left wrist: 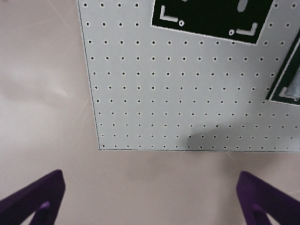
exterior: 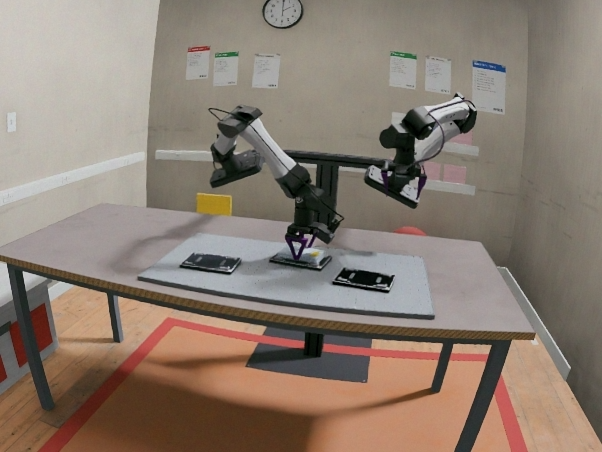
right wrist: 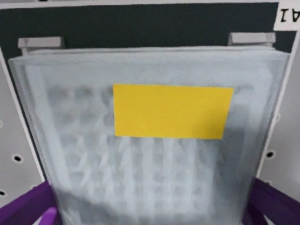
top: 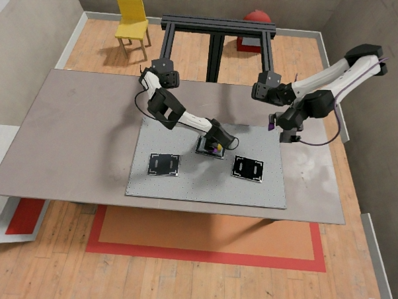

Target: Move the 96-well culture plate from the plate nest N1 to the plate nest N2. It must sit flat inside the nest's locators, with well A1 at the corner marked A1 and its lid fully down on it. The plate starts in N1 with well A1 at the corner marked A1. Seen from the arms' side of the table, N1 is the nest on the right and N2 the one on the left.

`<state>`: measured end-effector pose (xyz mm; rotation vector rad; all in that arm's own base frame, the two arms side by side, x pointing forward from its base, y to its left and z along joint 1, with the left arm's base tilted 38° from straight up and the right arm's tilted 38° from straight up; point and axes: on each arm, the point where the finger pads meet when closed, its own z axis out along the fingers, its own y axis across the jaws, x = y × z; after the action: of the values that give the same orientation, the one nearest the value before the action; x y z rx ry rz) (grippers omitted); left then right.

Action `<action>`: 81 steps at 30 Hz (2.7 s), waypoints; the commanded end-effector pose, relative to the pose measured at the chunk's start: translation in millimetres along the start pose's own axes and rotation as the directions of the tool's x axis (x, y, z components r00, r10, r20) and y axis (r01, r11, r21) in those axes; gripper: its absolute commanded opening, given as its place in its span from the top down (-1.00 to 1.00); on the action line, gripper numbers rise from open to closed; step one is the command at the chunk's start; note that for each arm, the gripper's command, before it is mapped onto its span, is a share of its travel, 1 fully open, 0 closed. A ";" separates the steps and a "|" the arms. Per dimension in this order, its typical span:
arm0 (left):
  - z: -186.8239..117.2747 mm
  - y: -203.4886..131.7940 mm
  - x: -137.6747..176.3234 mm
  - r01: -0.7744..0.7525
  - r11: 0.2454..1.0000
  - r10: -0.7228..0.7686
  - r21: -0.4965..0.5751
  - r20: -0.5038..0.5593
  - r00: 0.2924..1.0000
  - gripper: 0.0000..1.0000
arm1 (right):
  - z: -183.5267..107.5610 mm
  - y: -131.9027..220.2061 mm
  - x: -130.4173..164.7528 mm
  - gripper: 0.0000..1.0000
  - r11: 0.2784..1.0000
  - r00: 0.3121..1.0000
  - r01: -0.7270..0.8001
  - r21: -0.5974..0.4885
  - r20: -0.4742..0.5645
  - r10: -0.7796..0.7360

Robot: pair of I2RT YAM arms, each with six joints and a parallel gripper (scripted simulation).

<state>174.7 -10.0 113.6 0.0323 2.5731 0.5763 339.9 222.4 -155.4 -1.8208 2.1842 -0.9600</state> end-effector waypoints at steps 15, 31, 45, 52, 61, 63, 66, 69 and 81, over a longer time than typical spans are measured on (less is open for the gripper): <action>-1.3 -1.7 -2.7 0.008 1.000 -0.008 0.013 0.009 1.000 -1.00 | 12.8 7.0 7.4 1.00 1.000 1.000 0.011 -0.015 -0.023 -0.012; -1.3 -1.7 -2.7 0.008 1.000 -0.008 0.013 0.009 1.000 -1.00 | 13.2 6.9 8.2 1.00 1.000 1.000 0.011 -0.016 -0.025 -0.011; -1.3 -1.7 -2.7 0.008 1.000 -0.008 0.013 0.009 1.000 -1.00 | 11.8 7.9 6.4 1.00 1.000 1.000 0.015 -0.014 -0.021 -0.015; -1.3 -1.7 -2.7 0.008 1.000 -0.008 0.013 0.009 1.000 -1.00 | 11.6 7.8 6.2 1.00 1.000 1.000 0.015 -0.014 -0.021 -0.015; -1.3 -1.7 -2.7 0.008 1.000 -0.008 0.013 0.009 1.000 -1.00 | 11.5 7.7 5.9 1.00 1.000 1.000 0.015 -0.014 -0.020 -0.015; -1.3 -1.7 -2.7 0.008 1.000 -0.008 0.013 0.009 1.000 -1.00 | 11.4 7.7 5.8 1.00 1.000 1.000 0.015 -0.013 -0.020 -0.015; -1.3 -1.7 -2.7 0.008 1.000 -0.008 0.013 0.009 1.000 -1.00 | 11.3 7.7 5.7 1.00 1.000 1.000 0.015 -0.013 -0.020 -0.015; -1.3 -1.7 -2.7 0.008 1.000 -0.008 0.013 0.009 1.000 -1.00 | 11.3 7.6 5.5 1.00 1.000 1.000 0.015 -0.013 -0.020 -0.015; -1.3 -1.7 -2.7 0.008 1.000 -0.008 0.013 0.009 1.000 -1.00 | 11.1 7.5 5.2 -1.00 1.000 1.000 0.015 -0.013 -0.020 -0.015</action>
<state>174.7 -10.0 113.6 0.0323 2.5731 0.5763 339.4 220.8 -156.8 -1.8239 2.1850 -0.9617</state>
